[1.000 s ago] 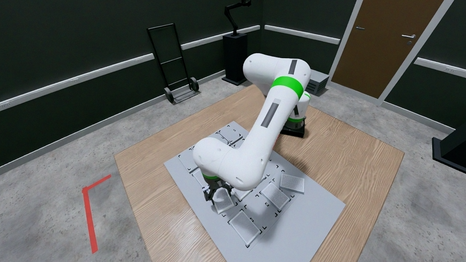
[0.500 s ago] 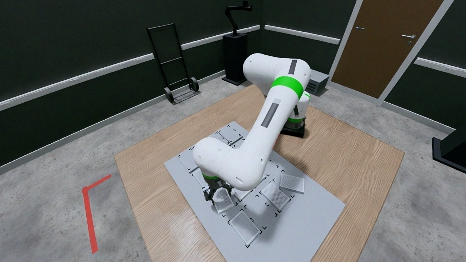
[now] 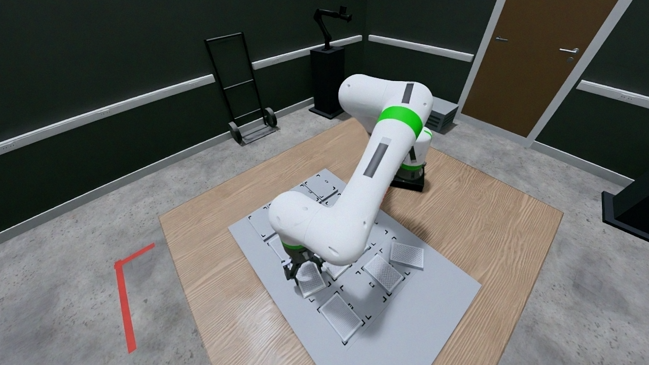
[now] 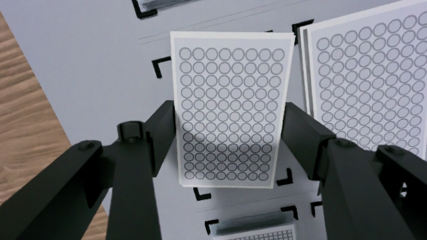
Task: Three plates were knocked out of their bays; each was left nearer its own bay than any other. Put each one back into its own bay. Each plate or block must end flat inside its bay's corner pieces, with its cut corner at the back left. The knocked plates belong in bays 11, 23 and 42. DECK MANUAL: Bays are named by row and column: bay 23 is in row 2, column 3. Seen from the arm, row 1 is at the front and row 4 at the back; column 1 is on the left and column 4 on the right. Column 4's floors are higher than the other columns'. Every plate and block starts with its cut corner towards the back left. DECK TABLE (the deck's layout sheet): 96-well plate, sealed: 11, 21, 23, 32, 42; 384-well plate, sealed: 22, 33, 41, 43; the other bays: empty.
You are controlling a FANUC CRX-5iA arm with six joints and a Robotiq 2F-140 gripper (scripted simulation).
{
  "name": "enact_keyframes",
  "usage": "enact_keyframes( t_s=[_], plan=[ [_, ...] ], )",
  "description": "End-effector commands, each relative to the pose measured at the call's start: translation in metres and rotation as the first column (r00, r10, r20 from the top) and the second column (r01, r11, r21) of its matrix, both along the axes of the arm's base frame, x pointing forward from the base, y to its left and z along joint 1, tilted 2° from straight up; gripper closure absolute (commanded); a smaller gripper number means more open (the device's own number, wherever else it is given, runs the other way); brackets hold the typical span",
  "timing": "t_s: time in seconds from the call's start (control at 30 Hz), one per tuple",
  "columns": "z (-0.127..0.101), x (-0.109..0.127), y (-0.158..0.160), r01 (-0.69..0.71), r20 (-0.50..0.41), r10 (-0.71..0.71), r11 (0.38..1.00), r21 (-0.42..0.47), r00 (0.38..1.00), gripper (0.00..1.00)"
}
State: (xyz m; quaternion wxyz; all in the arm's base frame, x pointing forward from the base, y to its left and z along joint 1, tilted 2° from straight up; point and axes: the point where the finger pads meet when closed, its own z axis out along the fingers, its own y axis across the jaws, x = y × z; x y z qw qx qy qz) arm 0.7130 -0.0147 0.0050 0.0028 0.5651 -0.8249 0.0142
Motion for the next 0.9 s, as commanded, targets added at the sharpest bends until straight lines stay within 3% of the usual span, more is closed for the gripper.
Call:
enact_keyframes(
  t_s=[0.0, 0.87],
  plan=[
    [0.0022, 0.0007, 0.0, 0.0, 0.002, 0.0, 1.0, 0.0, 1.0, 0.9],
    [0.0101, 0.0006, 0.0002, 0.0, 0.002, 0.0, 1.0, 0.0, 1.0, 0.9]
  ],
)
